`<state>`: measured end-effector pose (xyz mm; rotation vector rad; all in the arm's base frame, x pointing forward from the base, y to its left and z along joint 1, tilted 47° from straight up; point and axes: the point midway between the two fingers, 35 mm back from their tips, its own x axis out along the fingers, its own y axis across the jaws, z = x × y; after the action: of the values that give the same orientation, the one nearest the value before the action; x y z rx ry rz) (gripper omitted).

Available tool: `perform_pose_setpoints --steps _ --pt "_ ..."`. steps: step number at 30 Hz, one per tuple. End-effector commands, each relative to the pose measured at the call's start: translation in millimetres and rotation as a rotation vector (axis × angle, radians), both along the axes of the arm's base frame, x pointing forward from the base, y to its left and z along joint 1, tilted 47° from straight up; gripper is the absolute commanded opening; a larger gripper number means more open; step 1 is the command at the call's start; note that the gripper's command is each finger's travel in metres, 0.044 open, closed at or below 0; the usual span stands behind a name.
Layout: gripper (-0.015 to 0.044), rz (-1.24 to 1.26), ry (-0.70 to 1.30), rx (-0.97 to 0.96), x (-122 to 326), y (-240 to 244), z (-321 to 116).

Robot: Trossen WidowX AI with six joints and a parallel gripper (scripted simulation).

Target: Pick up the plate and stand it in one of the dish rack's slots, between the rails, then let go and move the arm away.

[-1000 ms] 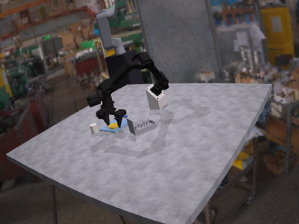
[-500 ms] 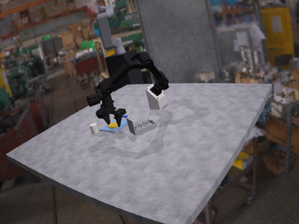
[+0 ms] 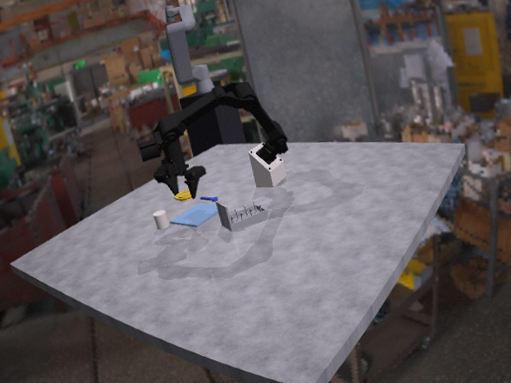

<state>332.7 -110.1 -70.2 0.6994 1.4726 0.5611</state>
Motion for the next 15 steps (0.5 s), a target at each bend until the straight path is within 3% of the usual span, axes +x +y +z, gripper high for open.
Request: perform_pose_setpoints --steps 1,15 --pt "0.0 0.003 -0.005 -0.008 1 -14 12" --pt "0.0 0.004 -0.006 -0.006 1 -54 48"
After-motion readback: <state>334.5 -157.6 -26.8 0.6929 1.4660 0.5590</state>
